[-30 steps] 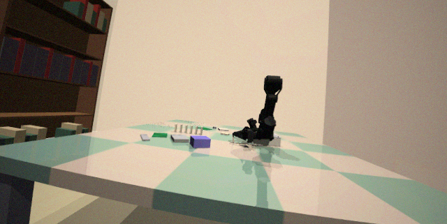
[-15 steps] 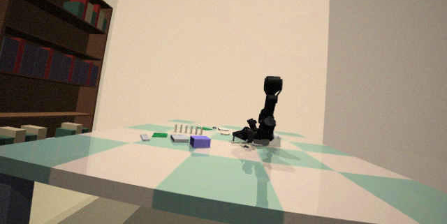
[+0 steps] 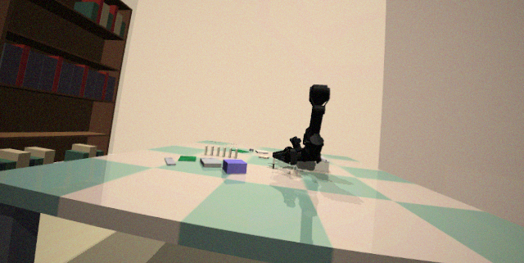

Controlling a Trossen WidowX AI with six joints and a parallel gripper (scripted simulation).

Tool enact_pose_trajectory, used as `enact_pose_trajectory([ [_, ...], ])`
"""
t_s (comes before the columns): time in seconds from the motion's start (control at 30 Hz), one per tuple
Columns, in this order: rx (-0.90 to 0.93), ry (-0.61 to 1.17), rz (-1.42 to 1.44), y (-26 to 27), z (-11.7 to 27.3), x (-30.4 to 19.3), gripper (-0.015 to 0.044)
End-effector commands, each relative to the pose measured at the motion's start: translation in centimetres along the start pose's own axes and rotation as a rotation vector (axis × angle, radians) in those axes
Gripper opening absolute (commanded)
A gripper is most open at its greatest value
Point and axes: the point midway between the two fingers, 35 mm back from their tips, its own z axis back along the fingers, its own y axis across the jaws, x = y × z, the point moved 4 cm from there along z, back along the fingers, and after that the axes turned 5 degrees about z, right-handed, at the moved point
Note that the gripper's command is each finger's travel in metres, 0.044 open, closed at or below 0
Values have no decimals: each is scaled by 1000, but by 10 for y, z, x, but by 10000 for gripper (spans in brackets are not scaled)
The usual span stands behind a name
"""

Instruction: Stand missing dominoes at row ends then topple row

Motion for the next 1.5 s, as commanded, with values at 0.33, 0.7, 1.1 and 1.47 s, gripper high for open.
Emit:
enact_pose_trajectory([
  [0.33,0,0,-4,-5,5,38,440],
  [0.7,0,200,90,32,-28,41,440],
  [1.1,97,934,136,36,-84,76,440],
  [1.47,137,1254,36,11,-74,110,440],
])
